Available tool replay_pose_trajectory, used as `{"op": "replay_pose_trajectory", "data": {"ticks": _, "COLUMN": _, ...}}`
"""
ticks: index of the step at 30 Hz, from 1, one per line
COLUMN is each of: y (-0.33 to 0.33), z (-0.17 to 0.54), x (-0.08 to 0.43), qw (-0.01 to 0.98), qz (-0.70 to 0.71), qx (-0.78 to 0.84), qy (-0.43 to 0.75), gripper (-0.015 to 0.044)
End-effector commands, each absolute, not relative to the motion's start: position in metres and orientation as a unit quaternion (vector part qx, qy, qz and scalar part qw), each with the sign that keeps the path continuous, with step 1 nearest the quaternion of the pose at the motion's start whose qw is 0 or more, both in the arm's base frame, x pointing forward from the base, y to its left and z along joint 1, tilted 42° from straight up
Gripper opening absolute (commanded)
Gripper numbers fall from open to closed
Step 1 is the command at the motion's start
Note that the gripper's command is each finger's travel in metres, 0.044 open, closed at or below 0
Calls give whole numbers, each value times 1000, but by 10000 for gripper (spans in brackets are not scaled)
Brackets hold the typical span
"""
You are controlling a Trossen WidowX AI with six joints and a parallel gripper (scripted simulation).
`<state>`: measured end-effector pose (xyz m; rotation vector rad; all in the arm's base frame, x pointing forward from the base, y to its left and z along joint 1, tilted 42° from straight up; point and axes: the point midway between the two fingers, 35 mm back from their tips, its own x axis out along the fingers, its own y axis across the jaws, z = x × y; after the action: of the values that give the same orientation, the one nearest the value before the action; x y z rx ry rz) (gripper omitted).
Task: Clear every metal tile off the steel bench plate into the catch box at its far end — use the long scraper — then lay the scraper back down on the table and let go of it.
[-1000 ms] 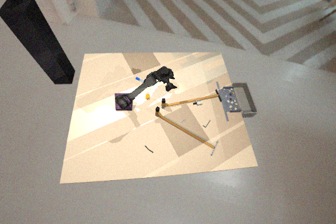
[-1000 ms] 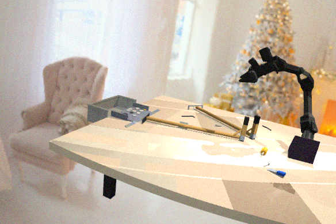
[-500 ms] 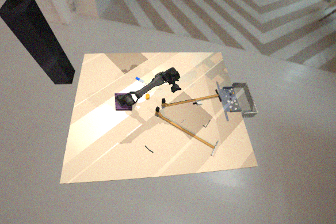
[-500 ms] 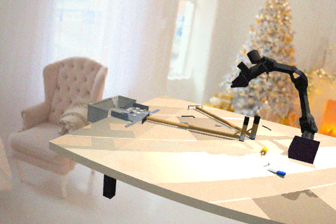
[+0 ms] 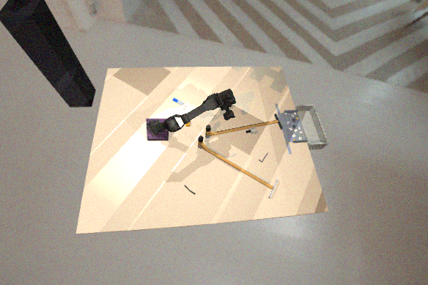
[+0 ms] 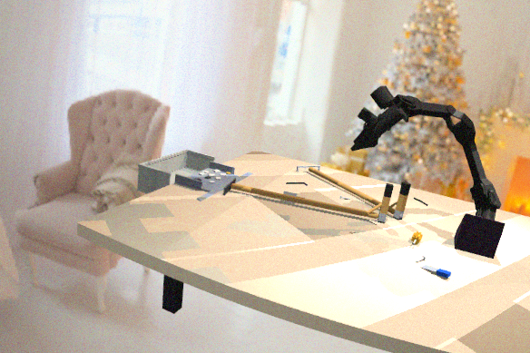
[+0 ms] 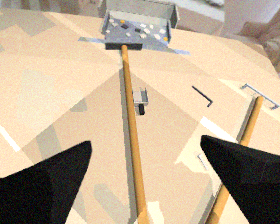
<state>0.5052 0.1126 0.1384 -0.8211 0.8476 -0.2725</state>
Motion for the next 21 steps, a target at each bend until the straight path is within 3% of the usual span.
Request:
{"op": "replay_pose_trajectory", "data": {"ticks": 1, "y": 105, "z": 125, "x": 513, "qw": 816, "qz": -131, "qx": -382, "qy": 414, "gripper": 440}}
{"op": "replay_pose_trajectory", "data": {"ticks": 21, "y": 55, "z": 64, "x": 544, "qw": 778, "qz": -154, "qx": -359, "qy": 492, "gripper": 440}}
